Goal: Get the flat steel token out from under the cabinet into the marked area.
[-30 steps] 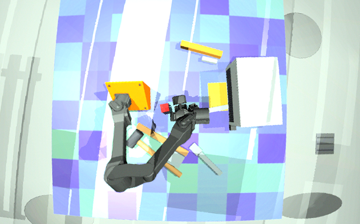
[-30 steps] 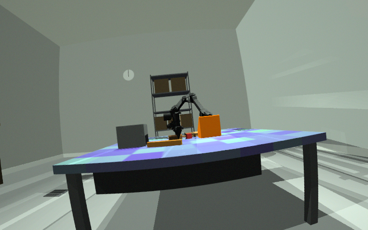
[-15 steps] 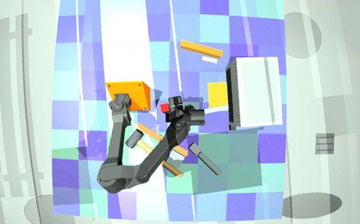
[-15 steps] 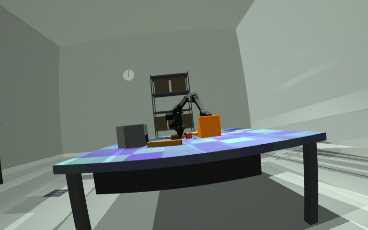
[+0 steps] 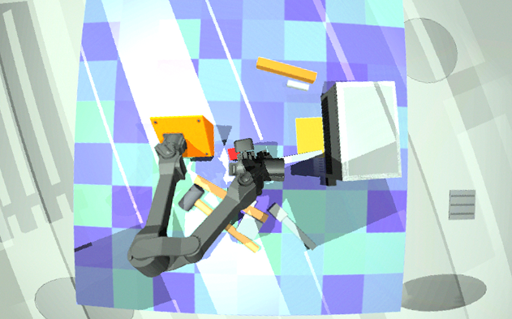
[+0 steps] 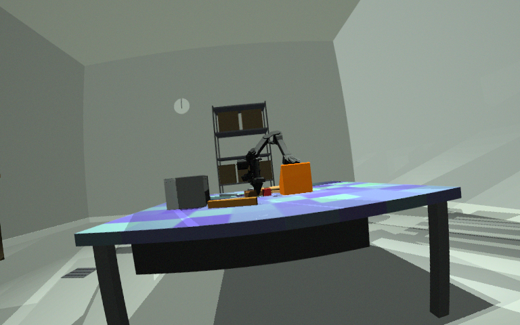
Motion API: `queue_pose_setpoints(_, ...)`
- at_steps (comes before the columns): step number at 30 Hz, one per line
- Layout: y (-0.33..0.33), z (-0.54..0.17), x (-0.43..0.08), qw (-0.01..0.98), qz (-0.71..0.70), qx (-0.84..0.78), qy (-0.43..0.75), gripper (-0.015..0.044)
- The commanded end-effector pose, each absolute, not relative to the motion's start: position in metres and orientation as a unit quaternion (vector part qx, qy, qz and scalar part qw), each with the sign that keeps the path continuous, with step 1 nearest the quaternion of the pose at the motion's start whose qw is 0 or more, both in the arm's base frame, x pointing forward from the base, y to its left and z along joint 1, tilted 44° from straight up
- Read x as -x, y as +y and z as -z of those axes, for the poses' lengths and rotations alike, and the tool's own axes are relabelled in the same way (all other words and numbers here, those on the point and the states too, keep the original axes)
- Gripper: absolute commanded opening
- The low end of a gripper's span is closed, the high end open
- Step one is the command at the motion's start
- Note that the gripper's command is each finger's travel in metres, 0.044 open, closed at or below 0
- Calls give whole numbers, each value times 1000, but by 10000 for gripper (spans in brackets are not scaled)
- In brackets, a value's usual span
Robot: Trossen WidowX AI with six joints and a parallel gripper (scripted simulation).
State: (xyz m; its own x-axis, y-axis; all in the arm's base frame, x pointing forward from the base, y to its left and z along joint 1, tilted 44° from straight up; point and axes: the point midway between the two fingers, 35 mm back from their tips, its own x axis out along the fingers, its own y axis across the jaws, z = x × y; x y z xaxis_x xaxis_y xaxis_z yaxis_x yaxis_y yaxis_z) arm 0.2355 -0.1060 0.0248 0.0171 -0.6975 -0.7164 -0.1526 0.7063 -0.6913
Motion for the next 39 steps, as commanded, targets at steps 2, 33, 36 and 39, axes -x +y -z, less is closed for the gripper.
queue_pose_setpoints(2,-107,-25,-229,636,212,320,669,0)
queue_pose_setpoints(33,-123,-45,-229,624,187,343,676,0)
queue_pose_setpoints(36,-126,-48,-229,623,185,345,677,0)
queue_pose_setpoints(39,-129,-51,-229,622,183,347,678,0)
